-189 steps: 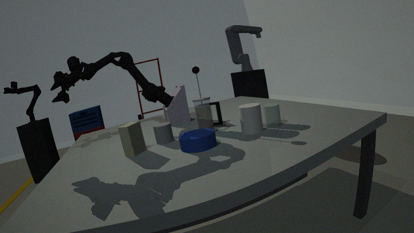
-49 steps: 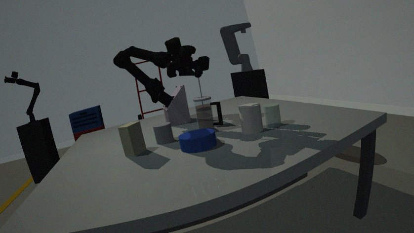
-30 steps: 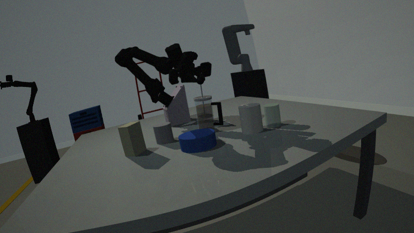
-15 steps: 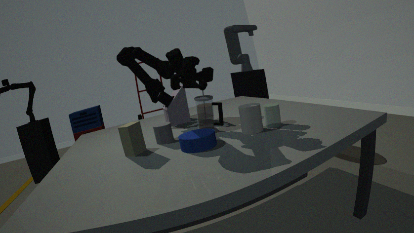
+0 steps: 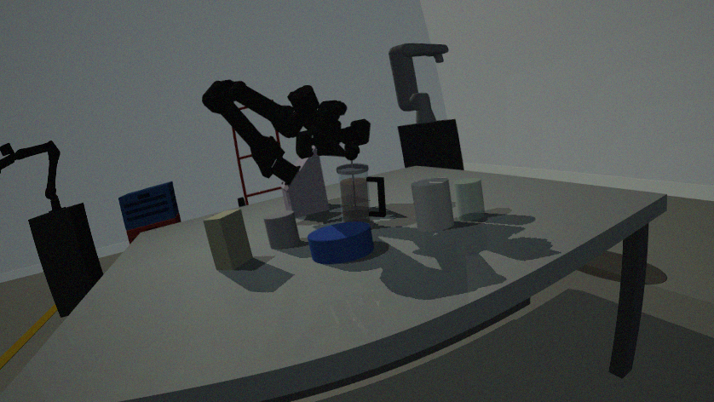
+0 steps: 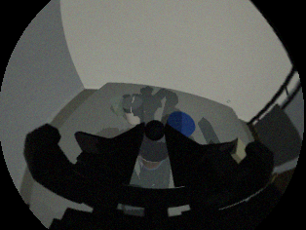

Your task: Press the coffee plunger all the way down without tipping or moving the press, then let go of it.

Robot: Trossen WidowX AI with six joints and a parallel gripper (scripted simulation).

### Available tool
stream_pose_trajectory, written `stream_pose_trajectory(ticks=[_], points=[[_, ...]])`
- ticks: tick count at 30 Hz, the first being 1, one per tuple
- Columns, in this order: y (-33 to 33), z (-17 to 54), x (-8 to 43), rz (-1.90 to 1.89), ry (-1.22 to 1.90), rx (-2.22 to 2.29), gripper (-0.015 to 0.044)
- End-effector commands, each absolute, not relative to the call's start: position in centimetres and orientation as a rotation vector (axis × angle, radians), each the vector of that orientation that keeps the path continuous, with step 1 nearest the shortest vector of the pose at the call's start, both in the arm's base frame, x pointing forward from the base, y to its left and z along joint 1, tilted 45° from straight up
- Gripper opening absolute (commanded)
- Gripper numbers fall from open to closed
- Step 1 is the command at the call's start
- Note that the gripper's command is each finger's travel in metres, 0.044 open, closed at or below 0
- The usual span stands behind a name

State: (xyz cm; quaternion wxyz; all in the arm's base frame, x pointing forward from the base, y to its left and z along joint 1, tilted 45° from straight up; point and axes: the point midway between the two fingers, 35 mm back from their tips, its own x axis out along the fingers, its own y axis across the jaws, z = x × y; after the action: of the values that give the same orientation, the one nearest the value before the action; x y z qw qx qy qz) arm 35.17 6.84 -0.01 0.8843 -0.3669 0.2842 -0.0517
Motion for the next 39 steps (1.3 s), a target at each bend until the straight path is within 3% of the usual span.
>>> stream_pose_trajectory(ticks=[1, 25, 37, 39], points=[[6.47, -0.39, 35.14, -0.113, 0.61, -0.776, 0.0115], [6.87, -0.2, 35.47, -0.108, 0.597, -0.77, 0.0115], [6.87, -0.2, 35.47, -0.108, 0.597, -0.77, 0.043], [6.87, -0.2, 35.47, -0.108, 0.597, -0.77, 0.044]])
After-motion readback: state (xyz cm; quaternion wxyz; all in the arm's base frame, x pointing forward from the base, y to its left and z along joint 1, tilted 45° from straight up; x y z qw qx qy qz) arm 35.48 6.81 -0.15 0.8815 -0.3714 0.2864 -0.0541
